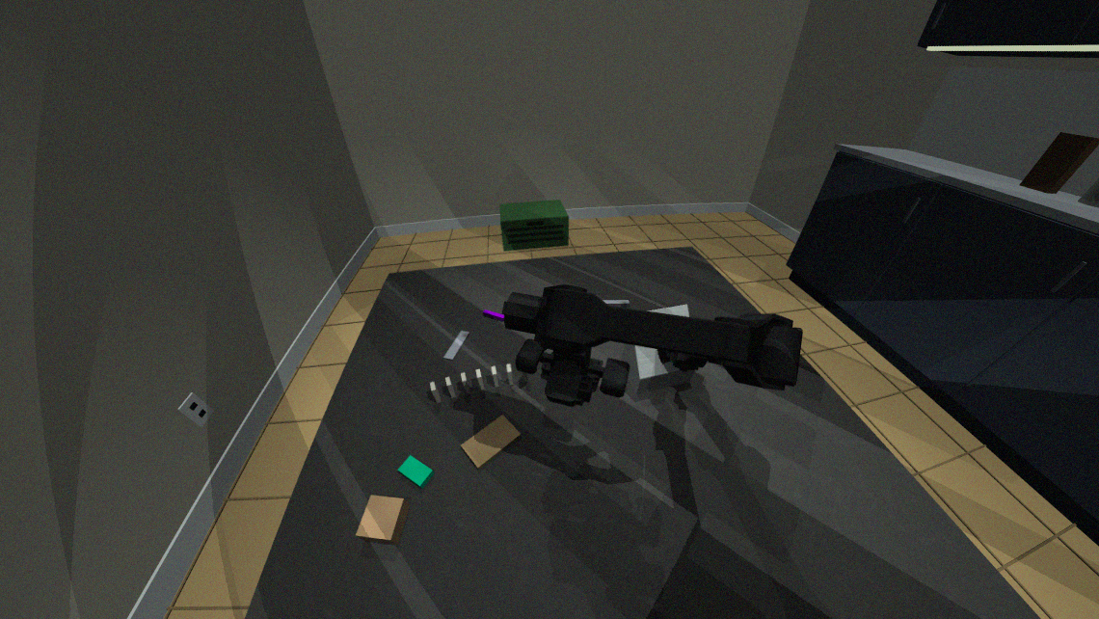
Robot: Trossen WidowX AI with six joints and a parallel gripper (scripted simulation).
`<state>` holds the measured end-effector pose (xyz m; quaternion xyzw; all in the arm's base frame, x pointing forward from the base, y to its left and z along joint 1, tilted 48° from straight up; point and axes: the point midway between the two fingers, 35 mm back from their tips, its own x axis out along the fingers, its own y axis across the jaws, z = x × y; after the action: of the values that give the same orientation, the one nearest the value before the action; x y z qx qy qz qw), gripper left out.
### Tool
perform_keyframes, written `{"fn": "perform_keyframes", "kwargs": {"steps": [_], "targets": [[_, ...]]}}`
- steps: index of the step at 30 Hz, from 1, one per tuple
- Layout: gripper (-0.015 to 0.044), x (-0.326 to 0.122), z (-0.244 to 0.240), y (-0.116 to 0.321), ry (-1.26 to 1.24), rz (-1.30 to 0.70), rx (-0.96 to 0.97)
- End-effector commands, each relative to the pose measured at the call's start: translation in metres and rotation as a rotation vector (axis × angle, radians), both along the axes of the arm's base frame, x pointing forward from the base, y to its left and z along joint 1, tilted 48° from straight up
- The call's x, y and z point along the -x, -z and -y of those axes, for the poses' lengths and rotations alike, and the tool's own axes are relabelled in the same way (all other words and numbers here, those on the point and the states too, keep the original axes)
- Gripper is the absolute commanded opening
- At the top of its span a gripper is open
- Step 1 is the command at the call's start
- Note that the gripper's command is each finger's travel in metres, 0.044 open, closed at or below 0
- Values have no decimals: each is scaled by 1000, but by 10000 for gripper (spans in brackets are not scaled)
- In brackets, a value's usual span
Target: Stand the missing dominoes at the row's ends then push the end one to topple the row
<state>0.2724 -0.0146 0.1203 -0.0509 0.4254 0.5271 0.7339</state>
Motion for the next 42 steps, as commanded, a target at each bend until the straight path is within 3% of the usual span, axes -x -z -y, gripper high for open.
{"fn": "perform_keyframes", "kwargs": {"steps": [1,5,17,26,42], "targets": [[107,4,14,-16,-8,8,-10],[107,1,20,-11,30,-32,-13],[107,-21,130,107,691,-743,-91],[107,-21,129,112,701,-753,-92],[107,-34,66,173,703,-751,-91]]}}
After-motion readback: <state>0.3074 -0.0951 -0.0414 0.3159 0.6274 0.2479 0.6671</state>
